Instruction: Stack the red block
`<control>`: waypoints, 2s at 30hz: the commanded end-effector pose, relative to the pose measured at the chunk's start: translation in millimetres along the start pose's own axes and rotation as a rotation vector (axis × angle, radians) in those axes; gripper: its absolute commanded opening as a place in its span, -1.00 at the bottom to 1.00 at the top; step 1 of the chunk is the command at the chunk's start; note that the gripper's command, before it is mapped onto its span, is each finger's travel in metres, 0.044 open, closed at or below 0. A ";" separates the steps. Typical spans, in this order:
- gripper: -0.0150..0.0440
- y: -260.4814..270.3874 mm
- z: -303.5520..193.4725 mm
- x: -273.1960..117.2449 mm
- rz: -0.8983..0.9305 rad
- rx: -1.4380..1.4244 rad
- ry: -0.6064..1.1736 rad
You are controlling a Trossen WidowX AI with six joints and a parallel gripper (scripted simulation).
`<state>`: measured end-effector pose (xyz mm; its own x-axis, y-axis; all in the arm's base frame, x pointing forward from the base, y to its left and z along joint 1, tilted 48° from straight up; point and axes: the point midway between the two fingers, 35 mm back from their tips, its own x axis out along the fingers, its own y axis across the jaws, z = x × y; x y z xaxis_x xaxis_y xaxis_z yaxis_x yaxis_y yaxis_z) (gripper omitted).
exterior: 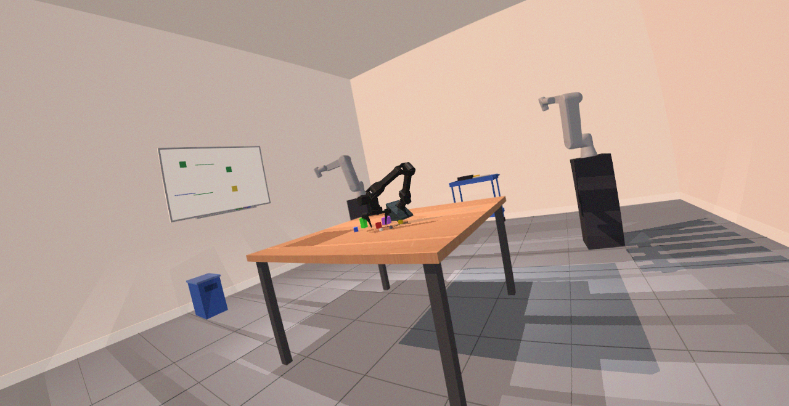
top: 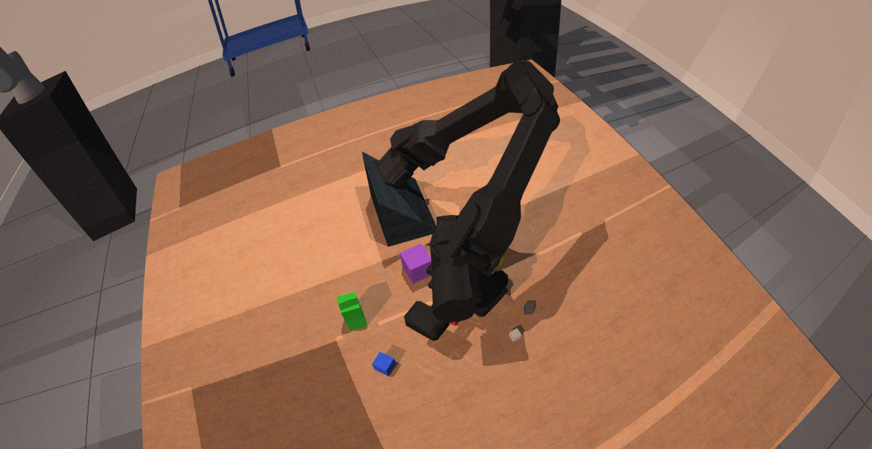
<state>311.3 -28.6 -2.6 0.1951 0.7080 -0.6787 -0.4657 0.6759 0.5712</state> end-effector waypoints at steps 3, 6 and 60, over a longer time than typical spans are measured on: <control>1.00 0.2 0.3 0.5 0.002 0.003 -0.003; 0.82 0.2 0.3 0.1 0.002 0.003 -0.003; -0.49 -2.1 -1.2 -117.4 -0.002 0.004 0.001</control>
<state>288.8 -110.1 74.5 0.1959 0.7095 -0.6769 -0.4594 0.6762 0.5759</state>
